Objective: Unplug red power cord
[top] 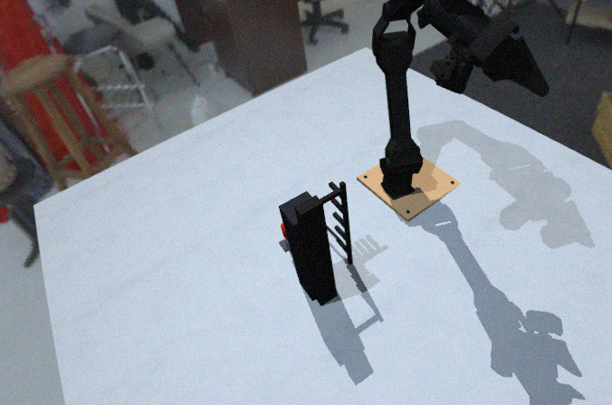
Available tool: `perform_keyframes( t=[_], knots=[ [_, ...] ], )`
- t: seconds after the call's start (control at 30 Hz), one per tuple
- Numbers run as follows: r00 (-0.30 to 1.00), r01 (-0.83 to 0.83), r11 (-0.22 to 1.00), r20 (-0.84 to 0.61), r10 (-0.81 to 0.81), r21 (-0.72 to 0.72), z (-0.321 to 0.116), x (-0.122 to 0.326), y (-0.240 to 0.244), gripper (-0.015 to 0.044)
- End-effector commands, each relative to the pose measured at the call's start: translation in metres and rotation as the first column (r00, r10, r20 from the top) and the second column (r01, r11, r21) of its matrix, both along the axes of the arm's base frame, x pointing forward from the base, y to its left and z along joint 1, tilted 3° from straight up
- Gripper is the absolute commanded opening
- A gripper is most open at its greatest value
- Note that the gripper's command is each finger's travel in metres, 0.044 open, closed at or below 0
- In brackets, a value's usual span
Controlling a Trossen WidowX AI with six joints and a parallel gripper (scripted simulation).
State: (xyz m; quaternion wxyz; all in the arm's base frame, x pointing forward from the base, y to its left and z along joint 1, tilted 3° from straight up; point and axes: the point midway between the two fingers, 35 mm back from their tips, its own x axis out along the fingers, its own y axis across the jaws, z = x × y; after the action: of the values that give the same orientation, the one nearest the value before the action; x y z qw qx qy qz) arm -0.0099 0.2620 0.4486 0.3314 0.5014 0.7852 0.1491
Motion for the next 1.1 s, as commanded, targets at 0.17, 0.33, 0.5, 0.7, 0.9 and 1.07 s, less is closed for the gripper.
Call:
perform_keyframes(
  t=[0.17,0.33,0.5,0.7,0.9,1.07],
  knots=[
    [0.963,0.256,0.965,0.098,-0.25,-0.054,-0.026,0.08,0.008,0.016],
    [0.906,0.408,0.908,0.16,-0.391,-0.091,-0.042,0.132,-0.002,0.016],
    [0.83,0.545,0.828,0.22,-0.512,-0.13,-0.059,0.181,-0.021,0.016],
    [0.722,0.685,0.705,0.293,-0.627,-0.183,-0.082,0.235,-0.056,0.016],
    [0.607,0.794,0.555,0.382,-0.697,-0.25,-0.109,0.286,-0.103,0.016],
    [0.548,0.836,0.443,0.432,-0.716,-0.325,-0.137,0.317,-0.139,0.016]
  ],
)
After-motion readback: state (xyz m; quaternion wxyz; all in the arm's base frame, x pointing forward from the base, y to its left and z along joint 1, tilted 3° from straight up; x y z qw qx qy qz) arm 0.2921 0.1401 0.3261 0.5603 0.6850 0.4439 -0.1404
